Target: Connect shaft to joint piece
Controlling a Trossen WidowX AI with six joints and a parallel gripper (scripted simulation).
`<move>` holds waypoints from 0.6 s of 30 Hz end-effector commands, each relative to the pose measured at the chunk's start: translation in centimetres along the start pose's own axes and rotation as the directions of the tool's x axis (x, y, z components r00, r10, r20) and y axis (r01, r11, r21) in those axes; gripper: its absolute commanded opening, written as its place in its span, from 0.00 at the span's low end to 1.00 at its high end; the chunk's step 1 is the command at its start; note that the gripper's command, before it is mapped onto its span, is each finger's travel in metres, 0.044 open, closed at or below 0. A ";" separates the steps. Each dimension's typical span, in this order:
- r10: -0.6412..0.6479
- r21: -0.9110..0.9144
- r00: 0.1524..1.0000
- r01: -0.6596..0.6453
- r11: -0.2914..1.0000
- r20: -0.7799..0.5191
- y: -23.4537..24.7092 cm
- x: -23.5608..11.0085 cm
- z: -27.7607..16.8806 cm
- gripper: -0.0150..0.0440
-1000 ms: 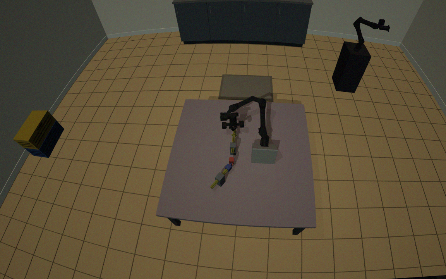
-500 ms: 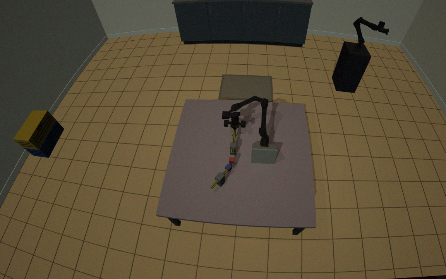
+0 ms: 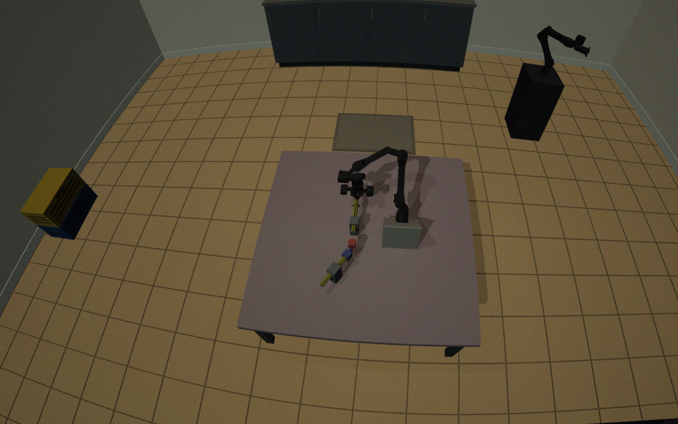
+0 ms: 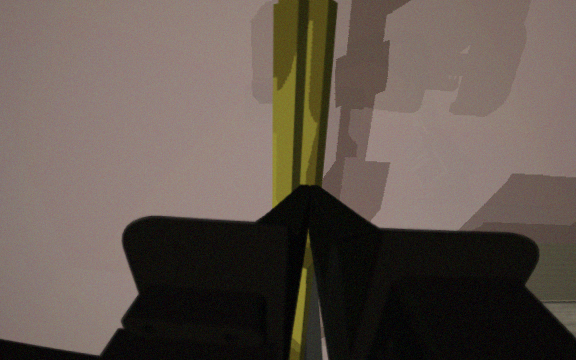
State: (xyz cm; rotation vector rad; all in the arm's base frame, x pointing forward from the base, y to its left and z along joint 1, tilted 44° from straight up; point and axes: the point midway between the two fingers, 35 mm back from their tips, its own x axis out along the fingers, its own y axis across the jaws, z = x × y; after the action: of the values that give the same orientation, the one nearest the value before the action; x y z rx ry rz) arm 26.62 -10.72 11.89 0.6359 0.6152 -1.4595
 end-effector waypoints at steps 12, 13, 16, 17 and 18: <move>0.003 -0.010 1.000 -0.003 1.000 0.002 -0.3 1.0 0.1 0.25; 0.005 -0.011 1.000 -0.005 1.000 0.002 -0.3 1.0 0.1 0.25; 0.010 -0.013 1.000 -0.010 1.000 0.002 -0.3 1.0 0.1 0.25; 0.012 -0.013 1.000 -0.012 1.000 0.002 -0.3 1.0 0.1 0.25; 0.013 -0.014 1.000 -0.013 1.000 0.002 -0.4 1.0 0.1 0.25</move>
State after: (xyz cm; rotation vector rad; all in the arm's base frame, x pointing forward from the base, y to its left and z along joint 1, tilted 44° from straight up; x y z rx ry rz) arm 26.40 -11.16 11.53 0.6270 0.6171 -1.4405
